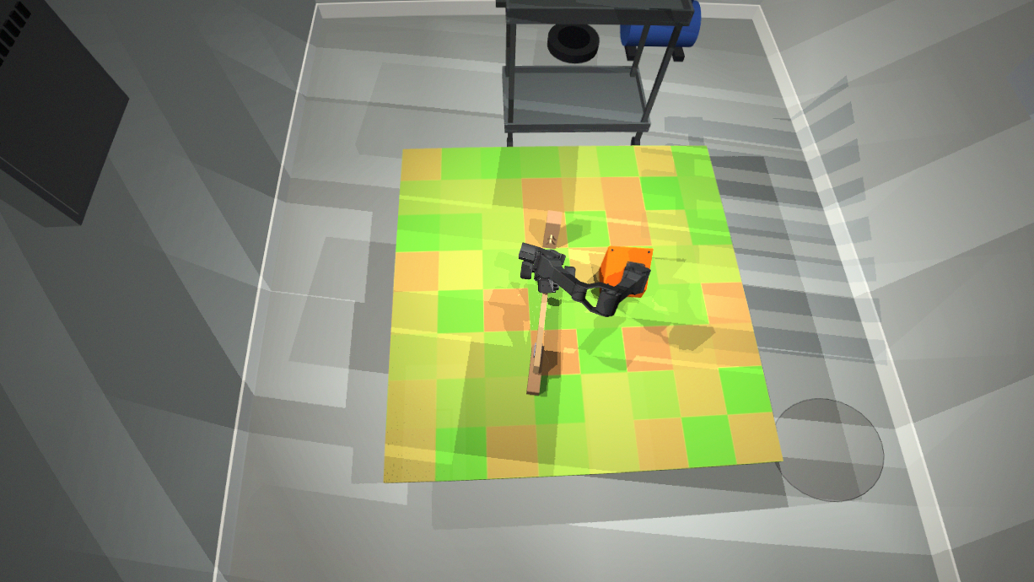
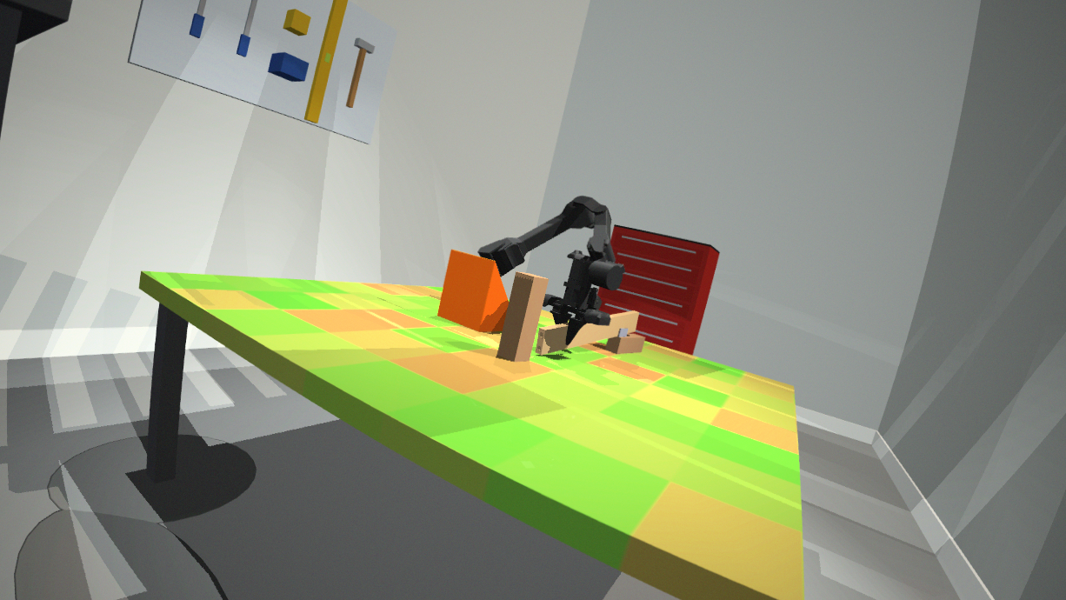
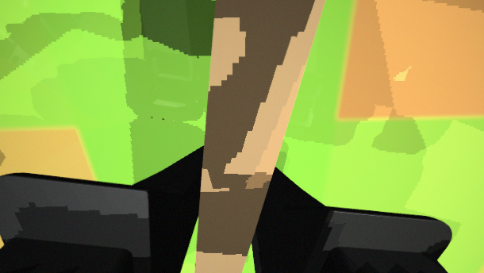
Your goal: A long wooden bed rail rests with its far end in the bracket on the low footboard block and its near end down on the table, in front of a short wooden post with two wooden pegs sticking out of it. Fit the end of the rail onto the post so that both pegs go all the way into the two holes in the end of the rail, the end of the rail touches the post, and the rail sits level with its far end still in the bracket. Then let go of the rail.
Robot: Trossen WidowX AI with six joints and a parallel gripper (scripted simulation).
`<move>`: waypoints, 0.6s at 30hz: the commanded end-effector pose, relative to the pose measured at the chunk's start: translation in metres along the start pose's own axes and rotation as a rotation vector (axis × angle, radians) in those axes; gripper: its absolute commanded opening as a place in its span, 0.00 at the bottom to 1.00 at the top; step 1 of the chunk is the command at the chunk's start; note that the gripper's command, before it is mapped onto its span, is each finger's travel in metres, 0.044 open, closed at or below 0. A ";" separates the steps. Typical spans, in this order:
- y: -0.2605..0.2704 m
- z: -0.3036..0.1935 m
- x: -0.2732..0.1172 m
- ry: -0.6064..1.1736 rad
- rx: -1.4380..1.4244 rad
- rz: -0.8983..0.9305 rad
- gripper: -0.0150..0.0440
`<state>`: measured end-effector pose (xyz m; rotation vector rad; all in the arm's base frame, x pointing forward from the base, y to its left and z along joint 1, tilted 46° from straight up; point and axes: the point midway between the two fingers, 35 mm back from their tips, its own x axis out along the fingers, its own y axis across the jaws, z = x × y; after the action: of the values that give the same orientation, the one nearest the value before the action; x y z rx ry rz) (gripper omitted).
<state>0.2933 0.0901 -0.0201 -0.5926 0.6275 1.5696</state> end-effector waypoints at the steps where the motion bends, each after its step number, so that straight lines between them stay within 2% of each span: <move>1: -0.004 0.001 -0.005 -0.006 -0.004 -0.013 0.25; 18: -0.006 0.000 -0.014 -0.006 -0.004 -0.013 0.25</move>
<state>0.2958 0.0840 -0.0148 -0.5931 0.6282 1.5725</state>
